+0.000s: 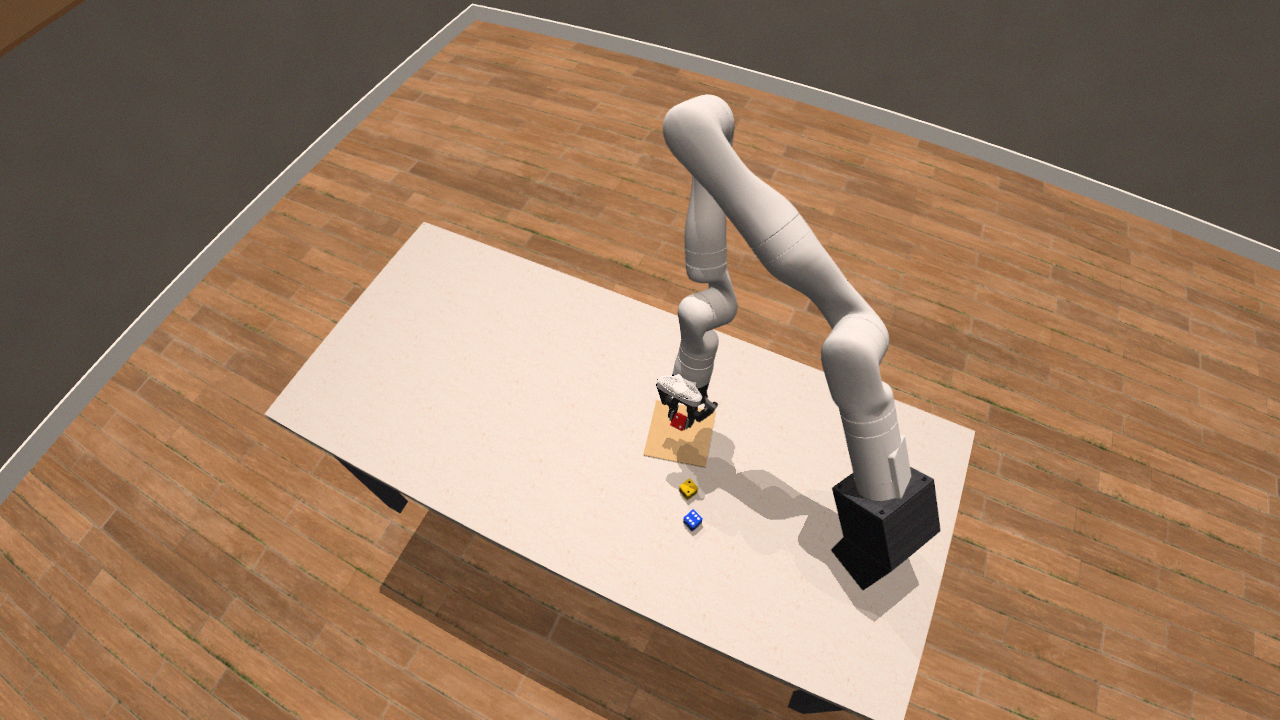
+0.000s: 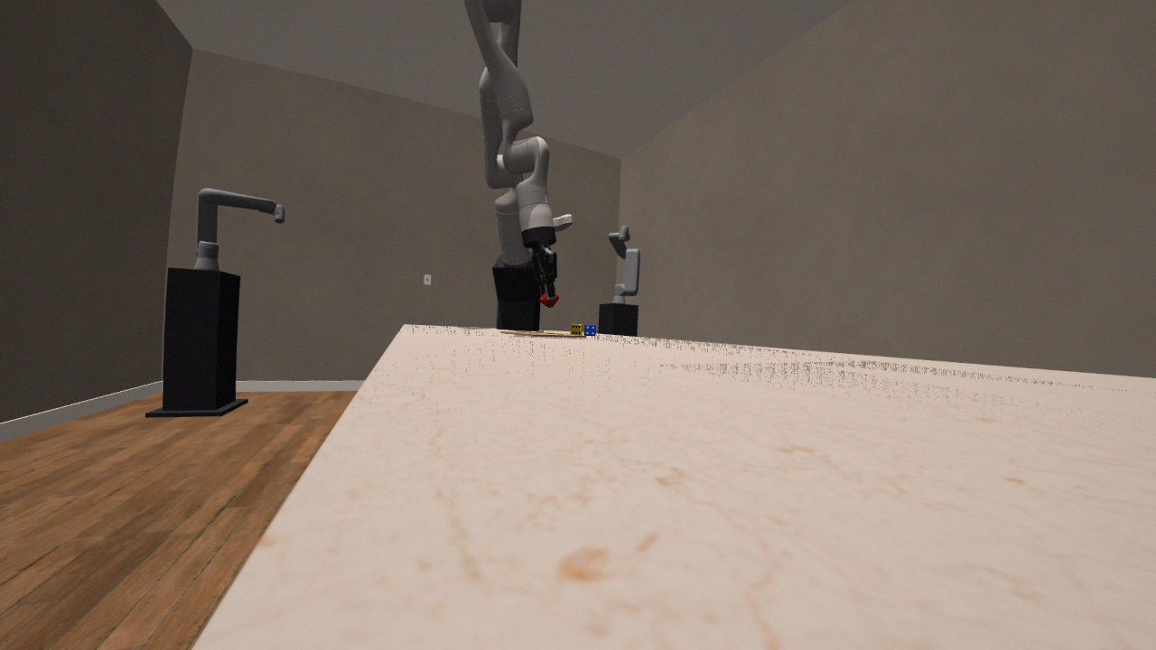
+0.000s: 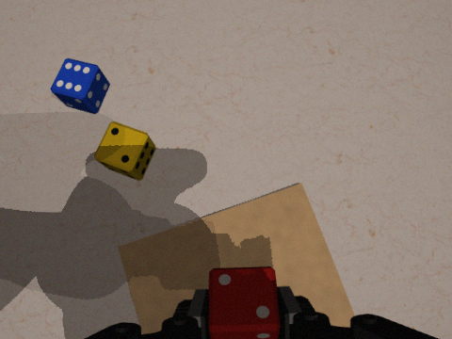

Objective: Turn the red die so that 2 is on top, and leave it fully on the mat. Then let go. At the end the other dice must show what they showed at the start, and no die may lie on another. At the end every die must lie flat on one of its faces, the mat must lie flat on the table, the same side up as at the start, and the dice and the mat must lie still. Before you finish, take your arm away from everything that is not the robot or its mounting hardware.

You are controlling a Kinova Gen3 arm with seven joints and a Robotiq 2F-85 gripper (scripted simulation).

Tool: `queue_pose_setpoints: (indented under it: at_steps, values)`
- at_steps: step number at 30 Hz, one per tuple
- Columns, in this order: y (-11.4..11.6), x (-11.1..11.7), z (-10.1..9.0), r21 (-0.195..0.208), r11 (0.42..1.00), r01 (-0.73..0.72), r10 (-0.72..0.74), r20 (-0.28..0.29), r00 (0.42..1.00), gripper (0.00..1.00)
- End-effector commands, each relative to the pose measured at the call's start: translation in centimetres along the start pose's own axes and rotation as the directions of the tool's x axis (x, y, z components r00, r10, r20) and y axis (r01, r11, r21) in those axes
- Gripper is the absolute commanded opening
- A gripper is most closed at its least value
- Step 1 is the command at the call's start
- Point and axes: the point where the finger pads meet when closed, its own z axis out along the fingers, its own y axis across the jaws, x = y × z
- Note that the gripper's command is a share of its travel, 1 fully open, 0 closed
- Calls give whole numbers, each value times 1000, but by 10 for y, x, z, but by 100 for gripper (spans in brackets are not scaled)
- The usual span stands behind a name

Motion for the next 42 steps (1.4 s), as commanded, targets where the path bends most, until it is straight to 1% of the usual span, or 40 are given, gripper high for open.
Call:
queue_pose_setpoints:
  at_steps: [1,13,31,42]
  values:
    - [-1,-9,-2,-2,1000,-20,20,-9,1000,26]
    - [-2,-11,-5,-3,1000,-18,17,-35,999,26]
    - [-3,-11,-5,-2,1000,-17,17,-42,999,26]
    - [-5,-9,-2,9,1000,-15,16,-70,997,26]
